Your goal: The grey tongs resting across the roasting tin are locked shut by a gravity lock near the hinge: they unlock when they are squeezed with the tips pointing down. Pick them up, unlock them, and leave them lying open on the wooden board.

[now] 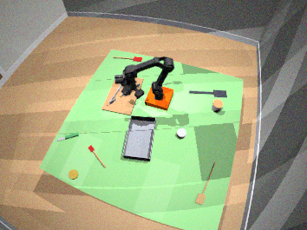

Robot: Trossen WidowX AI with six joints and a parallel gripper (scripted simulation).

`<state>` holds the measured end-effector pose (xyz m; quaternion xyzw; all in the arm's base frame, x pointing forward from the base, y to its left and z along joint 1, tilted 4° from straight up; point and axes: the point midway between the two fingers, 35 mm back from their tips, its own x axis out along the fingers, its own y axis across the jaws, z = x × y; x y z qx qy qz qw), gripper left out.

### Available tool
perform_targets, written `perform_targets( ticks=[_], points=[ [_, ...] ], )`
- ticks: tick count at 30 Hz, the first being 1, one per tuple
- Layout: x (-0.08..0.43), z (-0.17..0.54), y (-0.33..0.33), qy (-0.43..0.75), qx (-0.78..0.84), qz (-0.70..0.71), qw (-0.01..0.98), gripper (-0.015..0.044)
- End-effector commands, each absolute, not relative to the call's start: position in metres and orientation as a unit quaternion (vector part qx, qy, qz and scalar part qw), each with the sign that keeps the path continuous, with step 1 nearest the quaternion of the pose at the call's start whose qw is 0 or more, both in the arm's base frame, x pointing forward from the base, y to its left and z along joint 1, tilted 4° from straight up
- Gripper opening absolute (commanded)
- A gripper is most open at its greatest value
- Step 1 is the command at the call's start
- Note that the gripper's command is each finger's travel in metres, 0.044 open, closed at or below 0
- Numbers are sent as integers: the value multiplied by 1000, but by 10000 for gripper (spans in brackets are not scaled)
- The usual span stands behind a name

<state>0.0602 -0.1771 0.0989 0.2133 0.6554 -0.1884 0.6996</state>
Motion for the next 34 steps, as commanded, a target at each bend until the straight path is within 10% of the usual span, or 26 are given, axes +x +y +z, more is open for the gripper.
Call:
perform_targets(
  ticks=[1, 34],
  points=[
    [61, 101, -171, 655, 218, -188, 699, 440],
    [55, 149, -173, 656, 213, -188, 699, 440]
  ],
)
